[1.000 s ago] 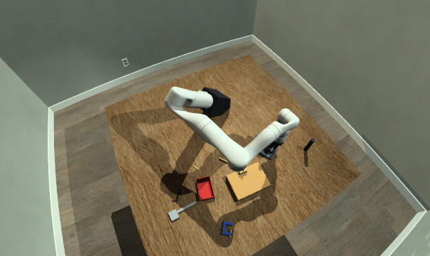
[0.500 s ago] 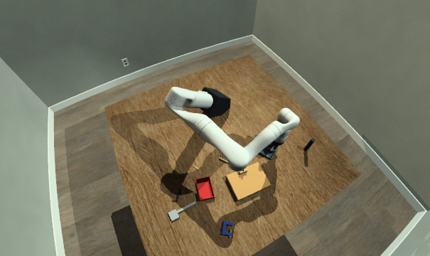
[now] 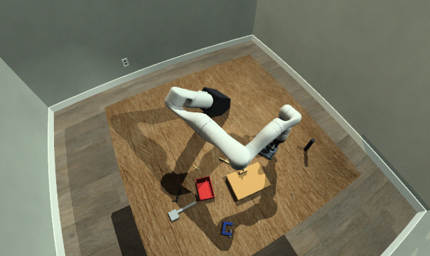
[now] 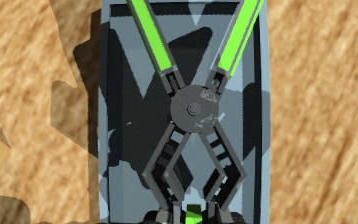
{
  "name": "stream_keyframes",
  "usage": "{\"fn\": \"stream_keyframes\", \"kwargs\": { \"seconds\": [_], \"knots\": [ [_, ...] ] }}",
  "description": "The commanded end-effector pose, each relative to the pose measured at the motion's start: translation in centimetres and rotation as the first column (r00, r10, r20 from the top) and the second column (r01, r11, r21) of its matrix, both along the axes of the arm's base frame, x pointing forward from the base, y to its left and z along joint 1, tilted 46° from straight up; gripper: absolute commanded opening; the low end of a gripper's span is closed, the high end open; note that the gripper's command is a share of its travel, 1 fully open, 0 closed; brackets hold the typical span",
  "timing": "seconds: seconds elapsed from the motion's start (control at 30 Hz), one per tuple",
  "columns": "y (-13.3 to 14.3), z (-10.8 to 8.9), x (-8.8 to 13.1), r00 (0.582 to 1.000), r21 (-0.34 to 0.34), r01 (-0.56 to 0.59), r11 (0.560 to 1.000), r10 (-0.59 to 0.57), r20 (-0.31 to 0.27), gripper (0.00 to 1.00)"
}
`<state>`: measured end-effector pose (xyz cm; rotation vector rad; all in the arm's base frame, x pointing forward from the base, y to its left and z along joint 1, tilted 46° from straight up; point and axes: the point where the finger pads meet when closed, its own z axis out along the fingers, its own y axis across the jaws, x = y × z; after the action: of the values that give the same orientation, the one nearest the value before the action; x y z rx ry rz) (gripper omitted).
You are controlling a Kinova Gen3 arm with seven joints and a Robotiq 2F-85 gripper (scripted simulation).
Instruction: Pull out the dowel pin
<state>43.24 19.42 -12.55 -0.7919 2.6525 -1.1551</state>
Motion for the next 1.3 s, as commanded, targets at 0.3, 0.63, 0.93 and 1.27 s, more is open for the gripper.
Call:
{"fn": "stream_keyframes", "kwargs": {
  "seconds": [0.3, 0.63, 0.93, 1.27],
  "knots": [
    [1.9, 2.0, -0.9, 1.000, 0.001, -0.001, 1.000, 0.001, 0.001, 0.10],
    [3.3, 3.5, -1.6, 1.000, 0.001, -0.001, 1.000, 0.001, 0.001, 0.10],
    [4.0, 4.3, -2.0, 1.000, 0.001, -0.001, 1.000, 0.001, 0.001, 0.10],
    [4.1, 4.5, -2.1, 1.000, 0.001, -0.001, 1.000, 0.001, 0.001, 0.10]
  ]
}}
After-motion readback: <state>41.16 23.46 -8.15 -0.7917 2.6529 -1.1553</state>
